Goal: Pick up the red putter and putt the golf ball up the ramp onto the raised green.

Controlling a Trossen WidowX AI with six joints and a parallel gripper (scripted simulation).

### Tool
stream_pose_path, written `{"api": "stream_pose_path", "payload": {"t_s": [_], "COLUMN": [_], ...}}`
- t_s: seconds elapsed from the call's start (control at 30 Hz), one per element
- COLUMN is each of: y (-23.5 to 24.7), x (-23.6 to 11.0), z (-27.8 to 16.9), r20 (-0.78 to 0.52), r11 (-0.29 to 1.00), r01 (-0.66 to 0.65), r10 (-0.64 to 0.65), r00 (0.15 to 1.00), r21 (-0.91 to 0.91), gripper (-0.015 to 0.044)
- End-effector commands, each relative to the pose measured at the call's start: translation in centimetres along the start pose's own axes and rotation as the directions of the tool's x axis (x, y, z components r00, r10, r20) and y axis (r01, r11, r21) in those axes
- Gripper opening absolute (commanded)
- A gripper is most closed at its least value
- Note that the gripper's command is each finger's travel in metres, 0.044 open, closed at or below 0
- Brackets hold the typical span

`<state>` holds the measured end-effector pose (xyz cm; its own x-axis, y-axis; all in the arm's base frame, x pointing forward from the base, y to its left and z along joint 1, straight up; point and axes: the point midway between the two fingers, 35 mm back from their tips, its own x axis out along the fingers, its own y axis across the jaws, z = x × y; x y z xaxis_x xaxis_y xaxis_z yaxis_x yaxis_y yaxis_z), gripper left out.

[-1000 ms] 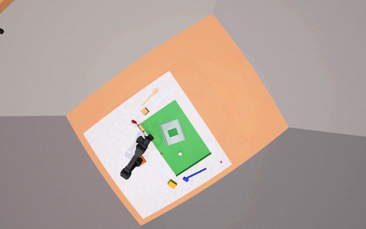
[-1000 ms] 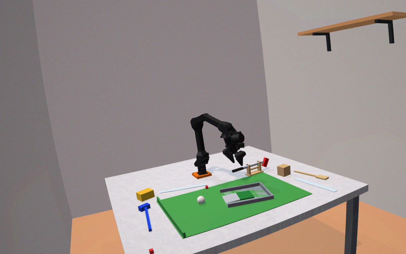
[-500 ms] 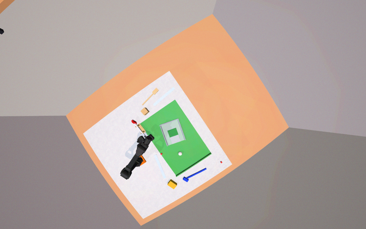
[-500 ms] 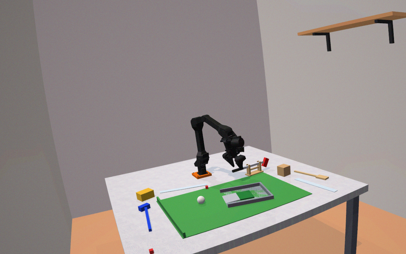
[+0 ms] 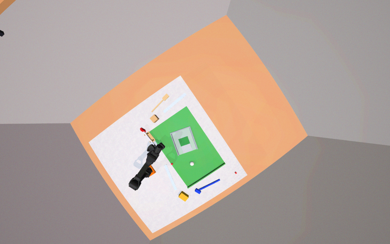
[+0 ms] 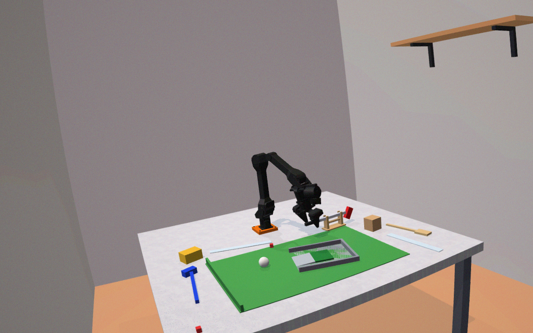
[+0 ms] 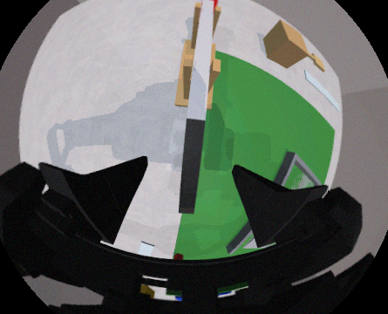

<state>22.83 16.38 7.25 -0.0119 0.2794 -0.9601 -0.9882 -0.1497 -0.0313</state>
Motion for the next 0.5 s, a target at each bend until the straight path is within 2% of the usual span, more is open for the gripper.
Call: {"api": "stream_pose_path", "payload": {"t_s": [0.0, 0.3, 0.47], "y": [0.18, 0.22, 0.10], "x": [0.77, 1.75, 1.41], "z": [-0.32, -0.60, -0.42], "r20": [-0.007, -0.007, -0.001], "r11": [1.000, 1.000, 1.000], "r01": [-0.009, -0.009, -0.004], "r10": [0.009, 0.009, 0.004], "r00": [1.000, 1.000, 1.000], "r21": [-0.002, -0.002, 0.001], "gripper": [0.0440, 0.0440, 0.0309]}}
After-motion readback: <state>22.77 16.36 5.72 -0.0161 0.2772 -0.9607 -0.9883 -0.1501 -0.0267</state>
